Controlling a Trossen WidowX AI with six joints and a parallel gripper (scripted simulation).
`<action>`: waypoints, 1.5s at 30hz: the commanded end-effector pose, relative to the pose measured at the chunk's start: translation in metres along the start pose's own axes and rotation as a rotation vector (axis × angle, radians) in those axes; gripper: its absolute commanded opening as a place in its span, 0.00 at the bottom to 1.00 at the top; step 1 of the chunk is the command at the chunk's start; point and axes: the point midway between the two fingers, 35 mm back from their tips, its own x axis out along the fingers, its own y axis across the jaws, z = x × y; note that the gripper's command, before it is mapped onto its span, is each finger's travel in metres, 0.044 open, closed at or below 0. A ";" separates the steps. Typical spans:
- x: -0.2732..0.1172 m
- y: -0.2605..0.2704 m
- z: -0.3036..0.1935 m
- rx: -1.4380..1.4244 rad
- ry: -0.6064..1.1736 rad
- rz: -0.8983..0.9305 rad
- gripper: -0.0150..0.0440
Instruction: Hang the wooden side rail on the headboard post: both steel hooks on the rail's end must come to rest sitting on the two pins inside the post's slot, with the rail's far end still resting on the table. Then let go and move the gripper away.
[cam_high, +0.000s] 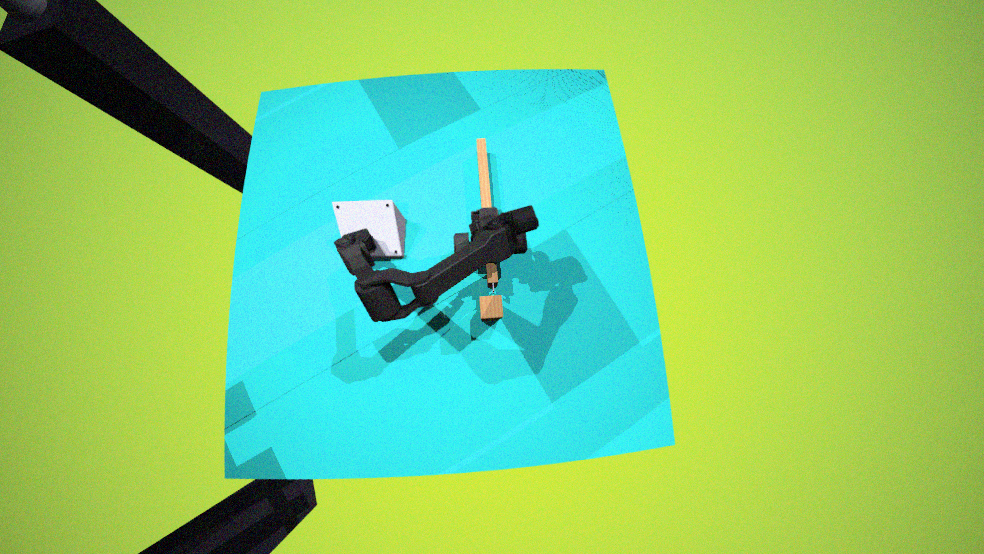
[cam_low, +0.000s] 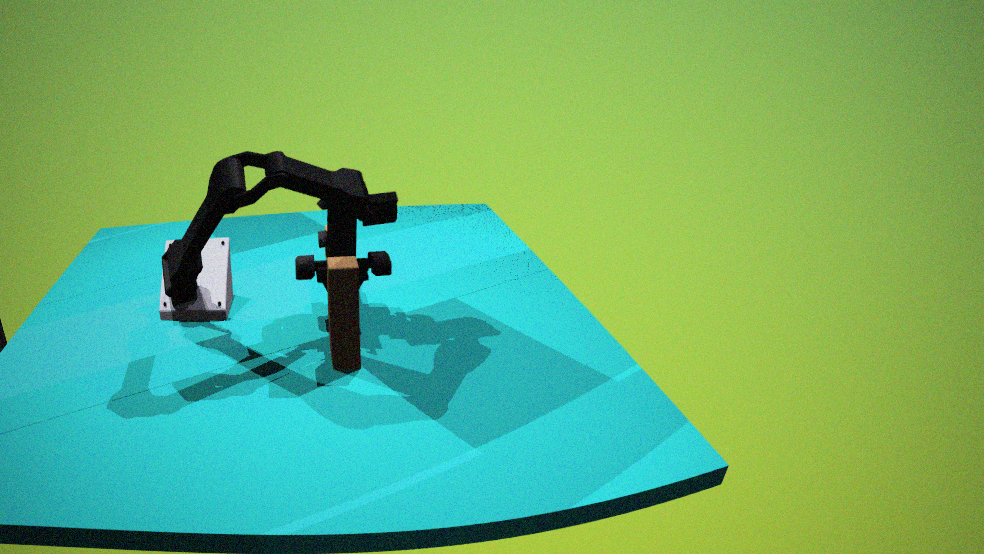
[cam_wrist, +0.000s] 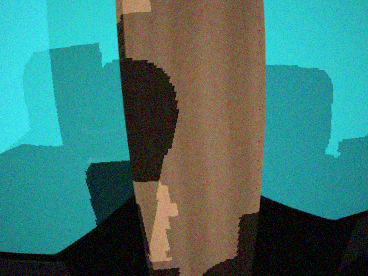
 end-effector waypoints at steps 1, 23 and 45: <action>0.000 0.004 0.000 -0.012 0.004 0.004 0.25; 0.000 0.013 0.000 -0.012 0.004 0.004 0.25; -0.001 0.012 -0.001 -0.012 0.004 0.004 0.25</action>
